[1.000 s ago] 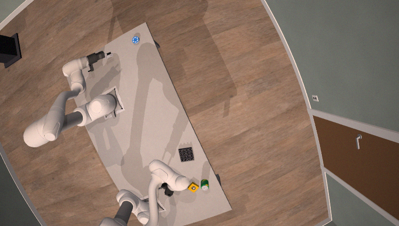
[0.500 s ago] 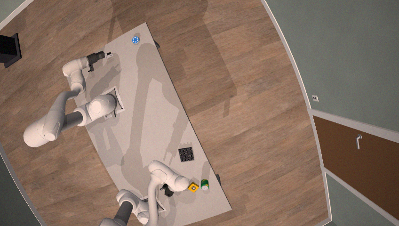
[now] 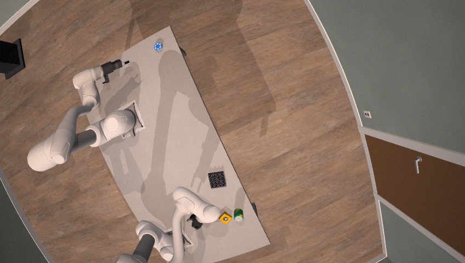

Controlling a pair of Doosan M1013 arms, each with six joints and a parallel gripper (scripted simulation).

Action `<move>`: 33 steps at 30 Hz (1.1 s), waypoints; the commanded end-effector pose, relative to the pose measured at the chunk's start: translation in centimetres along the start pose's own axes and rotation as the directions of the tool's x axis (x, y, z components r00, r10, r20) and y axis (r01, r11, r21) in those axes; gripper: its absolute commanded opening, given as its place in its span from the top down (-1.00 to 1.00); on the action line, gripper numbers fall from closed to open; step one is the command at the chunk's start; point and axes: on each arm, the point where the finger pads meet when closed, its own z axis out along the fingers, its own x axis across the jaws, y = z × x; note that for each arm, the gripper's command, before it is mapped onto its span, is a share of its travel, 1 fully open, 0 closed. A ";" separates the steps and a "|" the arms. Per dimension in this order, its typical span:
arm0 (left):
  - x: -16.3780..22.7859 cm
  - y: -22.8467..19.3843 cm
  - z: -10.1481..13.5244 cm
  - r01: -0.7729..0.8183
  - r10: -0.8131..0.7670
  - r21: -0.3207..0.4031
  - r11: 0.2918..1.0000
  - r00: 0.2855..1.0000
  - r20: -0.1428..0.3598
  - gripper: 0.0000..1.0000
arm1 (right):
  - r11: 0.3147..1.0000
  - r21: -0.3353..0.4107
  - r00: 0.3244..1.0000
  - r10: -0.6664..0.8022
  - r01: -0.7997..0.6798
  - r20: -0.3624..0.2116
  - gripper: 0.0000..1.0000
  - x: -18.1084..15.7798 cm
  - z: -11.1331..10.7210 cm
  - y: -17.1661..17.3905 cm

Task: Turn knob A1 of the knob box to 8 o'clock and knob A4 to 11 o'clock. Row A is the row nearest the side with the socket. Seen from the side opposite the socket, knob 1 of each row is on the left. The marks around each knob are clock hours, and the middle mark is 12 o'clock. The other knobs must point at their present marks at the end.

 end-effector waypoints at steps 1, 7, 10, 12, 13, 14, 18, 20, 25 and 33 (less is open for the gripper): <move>0.0 0.0 0.0 -0.001 0.001 0.000 1.000 1.000 0.000 -1.00 | 1.000 -0.001 1.000 0.000 0.000 0.000 -1.00 0.0 0.0 0.0; 0.0 0.0 0.0 -0.001 0.001 0.000 1.000 1.000 0.000 -1.00 | 1.000 -0.001 1.000 0.002 -0.002 -0.002 -1.00 -0.1 0.0 0.0; 0.0 0.0 0.0 -0.001 0.001 0.000 1.000 1.000 0.000 -1.00 | 1.000 -0.001 1.000 0.003 -0.003 -0.003 -1.00 -0.1 -0.1 0.0; 0.0 0.0 0.0 -0.001 0.001 0.000 1.000 1.000 0.000 -1.00 | 1.000 -0.001 1.000 0.005 -0.005 -0.005 -1.00 -0.2 -0.1 0.0; 0.0 0.0 0.0 -0.001 0.001 0.000 1.000 1.000 0.000 -1.00 | 1.000 -0.001 1.000 0.007 -0.007 -0.007 -1.00 -0.3 -0.1 0.0; 0.0 0.0 0.0 -0.001 0.001 0.000 1.000 1.000 0.000 -1.00 | 1.000 -0.001 1.000 0.009 -0.009 -0.009 -1.00 -0.4 -0.1 0.0; 0.0 0.0 0.0 -0.001 0.001 0.000 1.000 1.000 0.000 -1.00 | 1.000 -0.002 1.000 0.022 -0.022 -0.022 -1.00 -1.0 -0.1 0.0; 0.0 0.0 0.0 -0.001 0.001 0.000 1.000 1.000 0.000 -1.00 | 1.000 -0.002 0.999 0.031 -0.031 -0.031 -1.00 -1.4 -0.1 0.0; 0.0 0.0 0.0 -0.001 0.001 0.000 1.000 1.000 0.000 -1.00 | 0.998 -0.002 0.997 0.056 -0.056 -0.056 -1.00 -2.5 -0.2 0.0; 0.0 0.0 0.0 -0.001 0.001 0.000 1.000 1.000 0.000 -1.00 | 0.993 0.000 0.986 0.118 -0.119 -0.119 -1.00 -5.5 -0.1 -0.2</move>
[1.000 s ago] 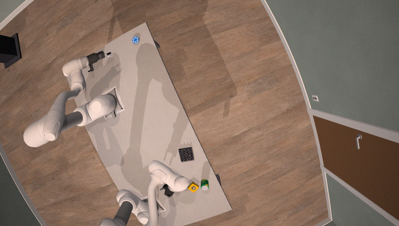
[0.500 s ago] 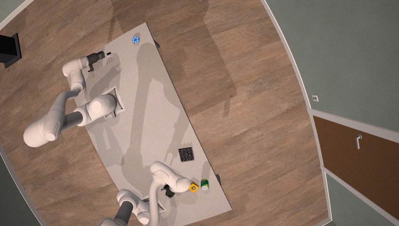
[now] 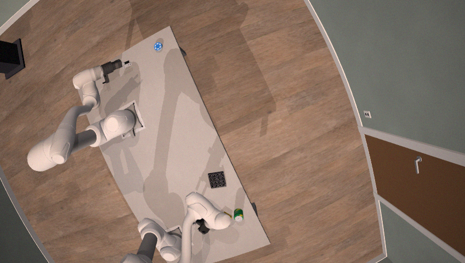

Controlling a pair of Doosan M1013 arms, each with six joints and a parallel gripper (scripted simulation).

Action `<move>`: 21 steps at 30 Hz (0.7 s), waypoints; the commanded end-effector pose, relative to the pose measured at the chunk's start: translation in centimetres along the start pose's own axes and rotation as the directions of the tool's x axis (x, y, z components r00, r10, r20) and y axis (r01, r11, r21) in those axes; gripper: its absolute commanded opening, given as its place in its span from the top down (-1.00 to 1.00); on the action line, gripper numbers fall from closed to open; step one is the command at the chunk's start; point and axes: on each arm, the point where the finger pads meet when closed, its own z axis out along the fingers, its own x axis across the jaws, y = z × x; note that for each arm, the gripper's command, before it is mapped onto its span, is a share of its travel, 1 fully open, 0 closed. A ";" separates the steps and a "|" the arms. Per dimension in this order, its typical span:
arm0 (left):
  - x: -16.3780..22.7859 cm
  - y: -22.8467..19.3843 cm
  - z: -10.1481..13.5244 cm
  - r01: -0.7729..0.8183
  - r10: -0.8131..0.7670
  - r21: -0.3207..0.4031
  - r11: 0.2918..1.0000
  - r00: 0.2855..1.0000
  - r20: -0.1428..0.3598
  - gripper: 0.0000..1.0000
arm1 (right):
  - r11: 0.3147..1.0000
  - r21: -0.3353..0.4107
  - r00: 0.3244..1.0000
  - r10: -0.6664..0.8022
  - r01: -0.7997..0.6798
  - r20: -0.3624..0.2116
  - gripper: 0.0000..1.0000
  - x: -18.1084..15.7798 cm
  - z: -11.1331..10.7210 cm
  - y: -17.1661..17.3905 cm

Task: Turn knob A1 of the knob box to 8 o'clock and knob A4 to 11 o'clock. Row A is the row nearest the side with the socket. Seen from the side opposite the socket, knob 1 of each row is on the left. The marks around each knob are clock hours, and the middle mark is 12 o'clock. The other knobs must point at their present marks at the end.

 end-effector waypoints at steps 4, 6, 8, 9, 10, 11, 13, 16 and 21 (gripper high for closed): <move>0.0 0.0 0.0 -0.001 0.001 0.000 1.000 1.000 0.000 -1.00 | 0.997 -0.002 0.995 0.072 -0.073 -0.073 -1.00 -3.4 -0.2 0.0; 0.0 0.0 0.0 -0.001 0.001 0.000 1.000 1.000 0.000 -1.00 | 0.995 -0.001 0.990 0.099 -0.100 -0.101 -1.00 -4.6 -0.2 -0.1; 0.0 0.0 0.0 -0.001 0.001 0.000 1.000 1.000 0.000 -1.00 | 0.992 0.001 0.983 0.128 -0.129 -0.130 -1.00 -6.0 -0.1 -0.3; 0.0 0.0 0.0 -0.001 0.001 0.000 1.000 1.000 0.000 -1.00 | 0.992 0.001 0.983 0.128 -0.129 -0.130 -1.00 -6.0 -0.1 -0.3; 0.0 0.0 0.0 -0.001 0.001 0.000 1.000 1.000 0.000 -1.00 | 0.992 0.001 0.983 0.128 -0.129 -0.130 -1.00 -6.0 -0.1 -0.3; 0.0 0.0 0.0 -0.001 0.001 0.000 1.000 1.000 0.000 -1.00 | 0.989 0.002 0.979 0.143 -0.145 -0.145 -1.00 -6.7 -0.1 -0.3; 0.0 0.0 0.0 -0.001 0.001 0.000 1.000 1.000 0.000 -1.00 | 0.984 0.006 0.969 0.175 -0.177 -0.177 -1.00 -8.1 0.1 -0.6; 0.0 0.0 0.0 -0.001 0.001 0.000 1.000 1.000 0.000 -1.00 | 0.974 0.013 0.948 0.224 -0.227 -0.228 -1.00 -10.5 0.4 -1.0; 0.0 0.0 0.0 -0.001 0.001 0.000 1.000 1.000 0.000 -1.00 | 0.948 0.034 0.896 0.310 -0.316 -0.317 -1.00 -14.6 1.3 -2.1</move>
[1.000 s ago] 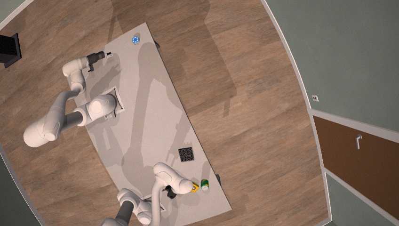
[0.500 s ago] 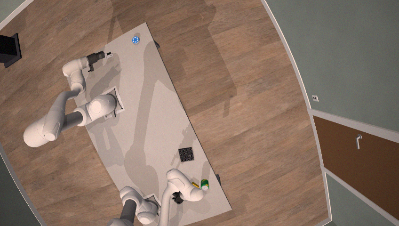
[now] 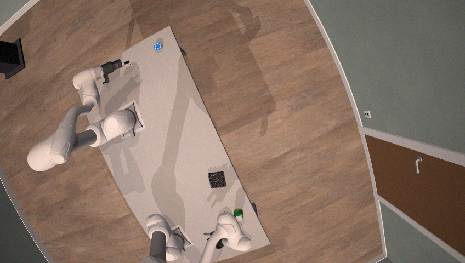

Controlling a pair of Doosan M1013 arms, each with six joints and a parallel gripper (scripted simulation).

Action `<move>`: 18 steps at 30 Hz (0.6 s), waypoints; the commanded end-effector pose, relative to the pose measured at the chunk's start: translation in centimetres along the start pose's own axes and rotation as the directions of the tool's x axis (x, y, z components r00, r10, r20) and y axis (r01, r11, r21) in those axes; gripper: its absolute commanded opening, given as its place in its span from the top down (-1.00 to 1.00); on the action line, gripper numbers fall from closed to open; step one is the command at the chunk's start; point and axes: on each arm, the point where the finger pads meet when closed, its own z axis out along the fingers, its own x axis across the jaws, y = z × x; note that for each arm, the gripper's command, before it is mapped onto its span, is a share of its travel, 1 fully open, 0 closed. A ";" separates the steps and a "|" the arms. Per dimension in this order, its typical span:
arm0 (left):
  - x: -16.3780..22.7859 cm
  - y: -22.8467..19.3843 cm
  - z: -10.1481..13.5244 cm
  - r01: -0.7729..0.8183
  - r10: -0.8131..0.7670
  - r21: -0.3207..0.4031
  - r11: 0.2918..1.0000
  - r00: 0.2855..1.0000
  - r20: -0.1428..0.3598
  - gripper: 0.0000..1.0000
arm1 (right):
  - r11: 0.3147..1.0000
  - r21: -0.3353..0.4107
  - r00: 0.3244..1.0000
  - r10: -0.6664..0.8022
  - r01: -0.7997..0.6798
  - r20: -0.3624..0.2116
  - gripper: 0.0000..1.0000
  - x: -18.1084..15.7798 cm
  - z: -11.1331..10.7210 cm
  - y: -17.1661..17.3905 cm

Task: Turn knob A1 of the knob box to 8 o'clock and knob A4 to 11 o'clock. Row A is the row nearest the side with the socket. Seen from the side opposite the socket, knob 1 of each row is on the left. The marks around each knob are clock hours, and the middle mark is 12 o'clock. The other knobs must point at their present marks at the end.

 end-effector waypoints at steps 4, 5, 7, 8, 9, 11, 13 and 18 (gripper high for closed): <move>0.0 0.0 0.0 -0.001 0.001 0.000 1.000 1.000 0.000 -1.00 | 0.990 0.002 0.980 0.140 -0.141 -0.143 -1.00 -6.6 -0.2 -0.2; 0.0 0.0 0.0 -0.001 0.001 0.000 1.000 1.000 0.000 -1.00 | 0.990 0.002 0.980 0.140 -0.141 -0.143 -1.00 -6.6 -0.2 -0.2; 0.0 0.0 0.0 -0.001 0.001 0.000 1.000 1.000 0.000 -1.00 | 0.987 0.004 0.973 0.160 -0.162 -0.164 -1.00 -7.6 -0.1 -0.4; 0.0 0.0 0.0 -0.001 0.001 0.000 1.000 1.000 0.000 -1.00 | 0.983 0.006 0.966 0.180 -0.182 -0.184 -1.00 -8.5 0.0 -0.5; 0.0 0.0 0.0 -0.001 0.001 0.000 1.000 1.000 0.000 -1.00 | 0.979 0.010 0.958 0.201 -0.203 -0.205 -1.00 -9.5 0.1 -0.7; 0.0 0.0 0.0 -0.001 0.001 0.000 1.000 1.000 0.000 -1.00 | 0.969 0.017 0.939 0.241 -0.245 -0.247 -1.00 -11.4 0.5 -1.1; 0.0 0.0 0.0 -0.001 0.001 0.000 1.000 1.000 0.000 -1.00 | 0.958 0.027 0.915 0.281 -0.286 -0.288 -1.00 -13.3 0.9 -1.6; 0.0 0.0 0.0 -0.001 0.001 0.000 1.000 1.000 0.000 -1.00 | 0.921 0.058 0.842 0.376 -0.385 -0.387 -1.00 -17.9 2.2 -3.2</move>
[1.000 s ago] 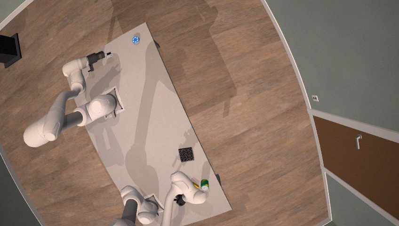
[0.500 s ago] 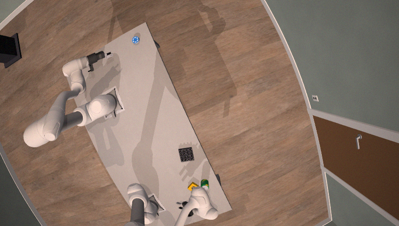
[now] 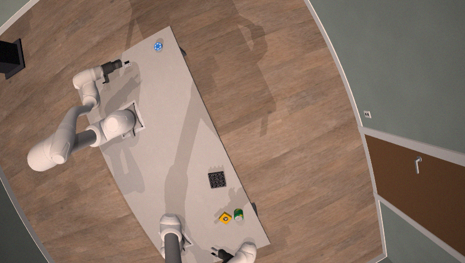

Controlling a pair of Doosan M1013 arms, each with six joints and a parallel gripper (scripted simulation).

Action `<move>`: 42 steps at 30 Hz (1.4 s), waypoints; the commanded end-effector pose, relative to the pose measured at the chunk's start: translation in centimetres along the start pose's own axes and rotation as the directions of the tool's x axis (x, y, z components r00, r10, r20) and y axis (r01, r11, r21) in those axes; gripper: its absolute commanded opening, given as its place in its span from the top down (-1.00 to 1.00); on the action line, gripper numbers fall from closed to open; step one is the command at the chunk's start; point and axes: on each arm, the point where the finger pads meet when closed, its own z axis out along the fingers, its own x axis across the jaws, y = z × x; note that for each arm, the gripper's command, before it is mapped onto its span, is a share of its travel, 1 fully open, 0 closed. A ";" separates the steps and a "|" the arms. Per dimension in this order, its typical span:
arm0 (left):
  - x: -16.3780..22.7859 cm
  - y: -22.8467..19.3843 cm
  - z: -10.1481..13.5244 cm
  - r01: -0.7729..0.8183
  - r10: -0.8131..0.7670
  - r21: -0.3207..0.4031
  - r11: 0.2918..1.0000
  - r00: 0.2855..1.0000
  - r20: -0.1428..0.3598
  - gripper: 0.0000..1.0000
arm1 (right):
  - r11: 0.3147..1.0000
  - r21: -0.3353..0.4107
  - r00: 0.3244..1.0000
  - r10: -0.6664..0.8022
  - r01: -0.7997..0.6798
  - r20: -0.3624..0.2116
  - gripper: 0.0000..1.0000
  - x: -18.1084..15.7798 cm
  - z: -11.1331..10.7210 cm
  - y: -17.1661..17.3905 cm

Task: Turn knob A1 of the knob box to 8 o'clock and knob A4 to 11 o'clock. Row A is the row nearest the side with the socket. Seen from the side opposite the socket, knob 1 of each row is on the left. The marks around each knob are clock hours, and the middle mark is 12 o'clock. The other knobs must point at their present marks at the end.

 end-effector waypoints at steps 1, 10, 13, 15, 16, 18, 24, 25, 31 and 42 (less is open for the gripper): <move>0.0 0.0 0.0 -0.001 0.001 0.000 1.000 1.000 0.000 -1.00 | 0.995 -0.001 0.990 0.098 -0.098 -0.102 -1.00 -4.8 -0.3 0.1; 0.0 0.0 0.0 -0.001 0.001 0.000 1.000 1.000 0.000 -1.00 | 0.969 0.017 0.938 0.242 -0.246 -0.249 -1.00 -11.6 0.4 -1.0; 0.0 0.0 0.0 -0.001 0.001 0.000 1.000 1.000 0.000 -1.00 | 0.952 0.031 0.904 0.298 -0.303 -0.307 -1.00 -14.3 1.0 -1.7; 0.0 0.0 0.0 -0.001 0.001 0.000 1.000 1.000 0.000 -1.00 | 0.940 0.042 0.879 0.333 -0.339 -0.343 -1.00 -15.9 1.4 -2.3; 0.0 0.0 0.0 -0.001 0.001 0.000 1.000 1.000 0.000 -1.00 | 0.933 0.048 0.865 0.349 -0.356 -0.360 -1.00 -16.7 1.7 -2.6; 0.0 0.0 0.0 -0.001 0.001 0.000 1.000 1.000 0.000 -1.00 | 0.919 0.060 0.837 0.380 -0.389 -0.393 -1.00 -18.3 2.2 -3.2; 0.0 0.0 0.0 -0.001 0.001 0.000 1.000 1.000 0.000 -1.00 | 0.890 0.087 0.779 0.436 -0.447 -0.451 -1.00 -21.0 3.4 -4.5; 0.0 0.0 0.0 -0.001 0.001 0.000 1.000 1.000 0.000 -1.00 | 0.883 0.094 0.764 0.448 -0.461 -0.464 -1.00 -21.6 3.7 -4.8; 0.0 0.0 0.0 -0.001 0.001 0.000 1.000 1.000 0.000 -1.00 | 0.839 0.134 0.678 0.510 -0.527 -0.530 -1.00 -24.7 5.5 -6.7; 0.0 0.0 0.0 -0.001 0.001 0.000 1.000 1.000 0.000 -1.00 | 0.786 0.184 0.571 0.567 -0.590 -0.593 -1.00 -27.7 7.7 -9.1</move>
